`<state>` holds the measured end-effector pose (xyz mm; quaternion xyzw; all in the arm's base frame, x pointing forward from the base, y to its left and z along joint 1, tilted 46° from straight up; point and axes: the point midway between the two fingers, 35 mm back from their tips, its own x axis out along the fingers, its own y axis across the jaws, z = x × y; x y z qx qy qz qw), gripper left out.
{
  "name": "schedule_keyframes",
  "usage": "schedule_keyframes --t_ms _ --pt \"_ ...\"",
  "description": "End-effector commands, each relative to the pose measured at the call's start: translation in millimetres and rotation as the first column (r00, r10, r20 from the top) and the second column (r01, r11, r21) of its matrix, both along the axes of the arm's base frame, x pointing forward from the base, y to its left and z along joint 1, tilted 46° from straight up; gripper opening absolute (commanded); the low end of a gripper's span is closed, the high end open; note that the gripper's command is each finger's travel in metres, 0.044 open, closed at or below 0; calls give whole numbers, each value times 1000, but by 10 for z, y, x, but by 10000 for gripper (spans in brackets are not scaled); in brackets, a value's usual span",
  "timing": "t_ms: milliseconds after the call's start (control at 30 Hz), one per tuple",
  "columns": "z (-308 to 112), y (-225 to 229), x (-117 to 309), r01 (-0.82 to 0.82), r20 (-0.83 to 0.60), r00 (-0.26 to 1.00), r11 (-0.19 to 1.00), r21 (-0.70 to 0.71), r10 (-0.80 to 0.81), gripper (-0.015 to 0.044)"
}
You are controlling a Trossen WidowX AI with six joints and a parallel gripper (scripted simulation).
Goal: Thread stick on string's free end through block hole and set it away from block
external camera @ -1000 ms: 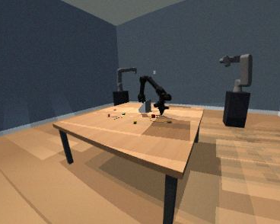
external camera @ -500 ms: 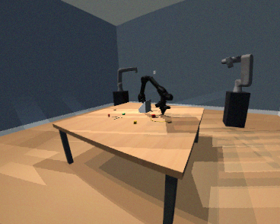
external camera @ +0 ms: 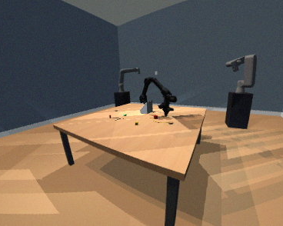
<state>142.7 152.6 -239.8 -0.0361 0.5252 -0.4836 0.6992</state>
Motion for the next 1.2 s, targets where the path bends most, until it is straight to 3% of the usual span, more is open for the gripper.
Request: schedule_keyframes --t_ms 0,100,367,533,700,1000,1167 --pt "-38 -15 -36 11 -10 1000 1000 -15 -11 0" --pt "-38 -15 -36 11 -10 1000 1000 -15 -11 0" --pt "47 64 -2 3 -6 1000 1000 -10 -3 210" --pt "539 526 61 3 -8 1000 1000 -9 -3 210" --pt "560 542 61 3 -8 1000 1000 -9 -3 210" --pt "652 665 103 -6 0 1000 1000 2 6 440" --pt "722 723 111 -5 -1 1000 1000 1 5 440"
